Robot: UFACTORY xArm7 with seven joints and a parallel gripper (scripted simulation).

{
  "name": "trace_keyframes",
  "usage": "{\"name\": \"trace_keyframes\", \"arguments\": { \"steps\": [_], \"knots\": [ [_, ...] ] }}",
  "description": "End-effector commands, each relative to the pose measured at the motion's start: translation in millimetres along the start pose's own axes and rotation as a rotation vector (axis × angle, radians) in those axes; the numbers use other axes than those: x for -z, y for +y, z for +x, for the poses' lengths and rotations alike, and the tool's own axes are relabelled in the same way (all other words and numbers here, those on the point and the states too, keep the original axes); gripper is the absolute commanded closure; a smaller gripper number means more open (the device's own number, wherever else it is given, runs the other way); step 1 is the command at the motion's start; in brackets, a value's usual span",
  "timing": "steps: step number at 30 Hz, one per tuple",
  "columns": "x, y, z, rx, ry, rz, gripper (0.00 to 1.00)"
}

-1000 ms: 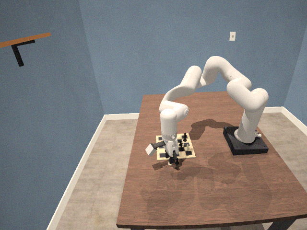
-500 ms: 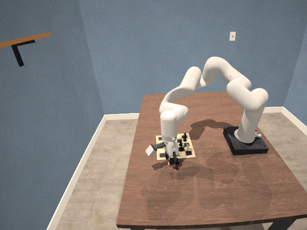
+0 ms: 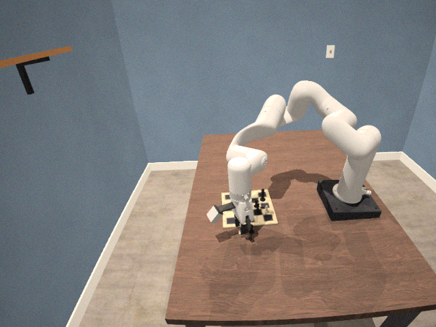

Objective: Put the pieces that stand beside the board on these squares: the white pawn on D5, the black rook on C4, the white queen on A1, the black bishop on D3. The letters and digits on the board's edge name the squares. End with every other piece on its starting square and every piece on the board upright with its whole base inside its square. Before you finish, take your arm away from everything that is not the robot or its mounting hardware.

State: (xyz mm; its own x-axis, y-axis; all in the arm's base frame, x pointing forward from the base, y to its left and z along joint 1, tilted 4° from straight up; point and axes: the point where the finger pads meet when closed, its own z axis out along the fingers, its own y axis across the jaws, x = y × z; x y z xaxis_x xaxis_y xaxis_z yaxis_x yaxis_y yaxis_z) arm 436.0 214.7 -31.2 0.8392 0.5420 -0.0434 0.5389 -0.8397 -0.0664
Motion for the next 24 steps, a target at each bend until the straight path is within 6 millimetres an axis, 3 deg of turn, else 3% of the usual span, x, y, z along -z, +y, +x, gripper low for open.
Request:
{"name": "trace_keyframes", "arguments": {
  "steps": [1,13,14,24],
  "knots": [
    [1.8,-0.1,1.4,0.0,0.004,0.0,0.58],
    [1.8,-0.1,1.4,0.0,0.004,0.0,0.58],
    [1.8,-0.1,1.4,0.0,0.004,0.0,1.0],
    [1.8,-0.1,1.4,0.0,0.004,0.0,1.0]
  ]
}}
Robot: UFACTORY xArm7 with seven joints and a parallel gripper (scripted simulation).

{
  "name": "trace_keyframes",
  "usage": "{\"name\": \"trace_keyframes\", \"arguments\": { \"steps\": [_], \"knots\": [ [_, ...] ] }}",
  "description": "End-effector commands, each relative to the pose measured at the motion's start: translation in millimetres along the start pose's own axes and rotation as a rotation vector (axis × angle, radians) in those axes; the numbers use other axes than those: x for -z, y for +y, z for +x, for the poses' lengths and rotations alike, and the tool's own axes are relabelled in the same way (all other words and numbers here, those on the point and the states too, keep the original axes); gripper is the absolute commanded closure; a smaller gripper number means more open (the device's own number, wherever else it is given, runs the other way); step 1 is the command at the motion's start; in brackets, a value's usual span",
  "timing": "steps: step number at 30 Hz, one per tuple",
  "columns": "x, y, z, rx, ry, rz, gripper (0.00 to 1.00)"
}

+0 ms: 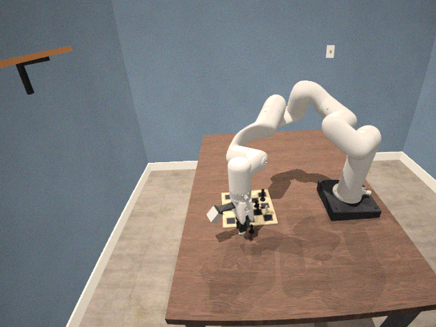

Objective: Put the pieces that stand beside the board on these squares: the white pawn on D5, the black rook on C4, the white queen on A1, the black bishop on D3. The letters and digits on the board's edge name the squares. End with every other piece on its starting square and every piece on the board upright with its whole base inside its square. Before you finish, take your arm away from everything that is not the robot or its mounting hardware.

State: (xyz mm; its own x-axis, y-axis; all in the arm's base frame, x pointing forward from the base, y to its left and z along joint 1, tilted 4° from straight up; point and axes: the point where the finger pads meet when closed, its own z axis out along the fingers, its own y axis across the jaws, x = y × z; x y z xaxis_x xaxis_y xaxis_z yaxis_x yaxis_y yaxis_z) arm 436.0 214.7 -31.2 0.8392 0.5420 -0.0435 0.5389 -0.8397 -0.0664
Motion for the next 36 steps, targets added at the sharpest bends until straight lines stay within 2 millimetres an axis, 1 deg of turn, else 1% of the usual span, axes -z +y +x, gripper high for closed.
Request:
{"name": "trace_keyframes", "arguments": {
  "steps": [1,26,30,36],
  "knots": [
    [1.8,-0.1,1.4,0.0,0.004,0.0,1.0],
    [3.4,-0.1,1.4,0.0,0.004,0.0,1.0],
    [17.0,-0.1,1.3,0.0,0.004,0.0,1.0],
    [59.2,-0.1,1.2,0.0,0.004,0.0,1.0]
  ]
}}
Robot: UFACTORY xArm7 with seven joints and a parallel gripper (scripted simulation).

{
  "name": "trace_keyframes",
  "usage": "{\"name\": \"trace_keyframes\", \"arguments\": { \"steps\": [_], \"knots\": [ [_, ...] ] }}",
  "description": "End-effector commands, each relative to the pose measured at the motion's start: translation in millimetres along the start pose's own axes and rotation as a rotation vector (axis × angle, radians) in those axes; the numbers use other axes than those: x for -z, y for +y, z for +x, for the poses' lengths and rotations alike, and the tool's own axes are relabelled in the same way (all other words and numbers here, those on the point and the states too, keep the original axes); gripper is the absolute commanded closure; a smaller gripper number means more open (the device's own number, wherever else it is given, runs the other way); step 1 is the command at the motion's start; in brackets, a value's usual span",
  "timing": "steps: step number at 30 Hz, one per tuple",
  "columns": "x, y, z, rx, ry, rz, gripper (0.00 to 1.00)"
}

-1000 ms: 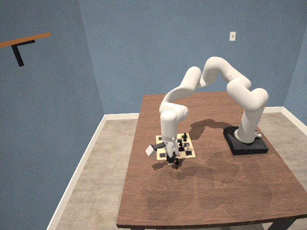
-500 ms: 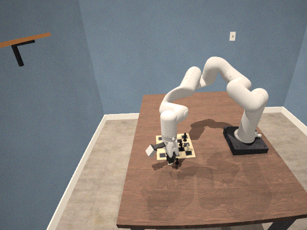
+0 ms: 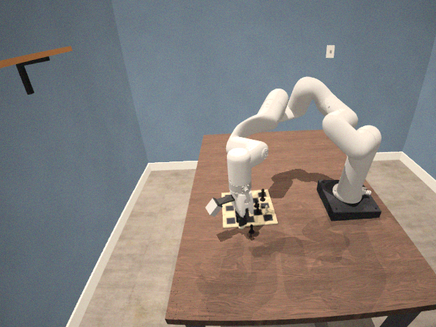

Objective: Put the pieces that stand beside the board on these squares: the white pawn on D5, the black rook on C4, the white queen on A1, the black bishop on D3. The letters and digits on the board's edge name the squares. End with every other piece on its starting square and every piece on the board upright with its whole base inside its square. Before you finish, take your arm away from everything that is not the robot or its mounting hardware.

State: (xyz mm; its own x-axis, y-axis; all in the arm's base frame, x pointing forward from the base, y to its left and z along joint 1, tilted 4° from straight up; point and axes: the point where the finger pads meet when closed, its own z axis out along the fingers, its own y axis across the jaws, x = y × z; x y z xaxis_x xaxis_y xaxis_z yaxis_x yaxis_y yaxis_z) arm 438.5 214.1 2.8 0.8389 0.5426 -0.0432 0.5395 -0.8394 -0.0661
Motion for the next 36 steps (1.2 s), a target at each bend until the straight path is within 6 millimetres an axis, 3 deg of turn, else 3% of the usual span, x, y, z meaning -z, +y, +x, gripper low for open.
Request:
{"name": "trace_keyframes", "arguments": {
  "steps": [1,3,10,22,23,24,25,26,28,29,31,32,34,35,36],
  "knots": [
    [32.7,0.3,0.8,0.0,0.004,0.0,1.0],
    [32.7,0.3,0.8,0.0,0.004,0.0,1.0],
    [66.1,0.3,0.7,0.0,0.004,0.0,1.0],
    [67.9,2.7,0.7,-0.005,0.004,0.0,1.0],
    [68.4,16.7,0.9,-0.028,0.004,0.0,1.0],
    [69.5,45.6,-0.1,-0.077,0.005,0.0,1.0],
    [69.5,45.6,-0.1,-0.077,0.005,0.0,1.0],
    [70.6,78.5,-3.9,-0.145,0.005,-0.001,1.0],
    [70.9,86.1,-4.4,-0.145,0.005,-0.001,1.0],
    [71.8,118.9,-11.6,-0.221,0.005,0.0,1.0],
    [72.2,130.8,-13.2,-0.221,0.005,0.0,1.0],
    [72.9,164.4,-23.4,-0.289,0.005,0.0,1.0],
    [73.2,170.8,-24.7,-0.289,0.005,0.0,1.0],
    [73.8,199.0,-35.1,-0.337,0.004,0.0,1.0],
    [73.8,199.0,-35.1,-0.337,0.004,0.0,1.0]
  ]
}}
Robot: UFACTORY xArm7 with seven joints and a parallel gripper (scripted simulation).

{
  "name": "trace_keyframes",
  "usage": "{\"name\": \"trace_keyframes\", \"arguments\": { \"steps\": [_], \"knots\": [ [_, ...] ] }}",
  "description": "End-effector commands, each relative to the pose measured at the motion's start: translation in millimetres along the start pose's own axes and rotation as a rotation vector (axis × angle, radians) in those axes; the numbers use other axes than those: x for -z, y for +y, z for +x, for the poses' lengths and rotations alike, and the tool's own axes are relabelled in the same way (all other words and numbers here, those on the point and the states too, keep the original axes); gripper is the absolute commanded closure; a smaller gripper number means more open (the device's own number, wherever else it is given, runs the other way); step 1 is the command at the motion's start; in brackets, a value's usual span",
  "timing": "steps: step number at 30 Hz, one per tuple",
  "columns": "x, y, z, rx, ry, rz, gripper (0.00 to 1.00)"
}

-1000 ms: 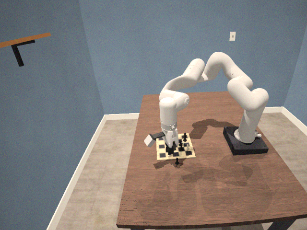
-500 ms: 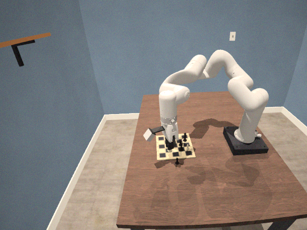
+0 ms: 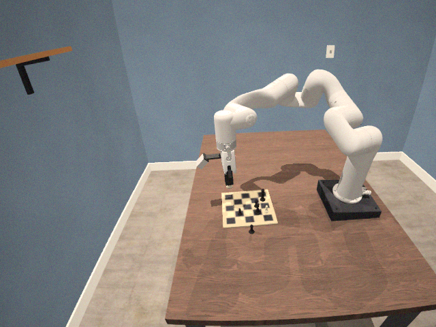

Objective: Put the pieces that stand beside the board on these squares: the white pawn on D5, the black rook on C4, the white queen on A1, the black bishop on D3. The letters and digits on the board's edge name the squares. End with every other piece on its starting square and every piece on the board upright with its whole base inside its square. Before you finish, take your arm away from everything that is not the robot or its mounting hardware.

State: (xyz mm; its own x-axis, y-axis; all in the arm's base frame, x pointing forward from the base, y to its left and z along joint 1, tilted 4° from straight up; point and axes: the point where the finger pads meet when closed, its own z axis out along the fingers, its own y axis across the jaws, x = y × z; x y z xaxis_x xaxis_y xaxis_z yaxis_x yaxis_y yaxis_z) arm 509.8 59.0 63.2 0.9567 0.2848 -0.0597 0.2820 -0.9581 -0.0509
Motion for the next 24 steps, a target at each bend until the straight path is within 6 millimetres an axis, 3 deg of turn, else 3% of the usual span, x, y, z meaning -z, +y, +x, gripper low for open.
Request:
{"name": "trace_keyframes", "arguments": {
  "steps": [1,3,18,24],
  "knots": [
    [3.4,35.3,1.9,-0.052,0.004,0.001,1.0],
    [3.7,52.4,-0.1,-0.08,0.003,0.001,1.0],
    [2.5,52.4,0.0,-0.08,0.003,0.001,1.0],
    [-9.7,52.5,0.2,-0.08,0.003,0.002,1.0]
  ]
}}
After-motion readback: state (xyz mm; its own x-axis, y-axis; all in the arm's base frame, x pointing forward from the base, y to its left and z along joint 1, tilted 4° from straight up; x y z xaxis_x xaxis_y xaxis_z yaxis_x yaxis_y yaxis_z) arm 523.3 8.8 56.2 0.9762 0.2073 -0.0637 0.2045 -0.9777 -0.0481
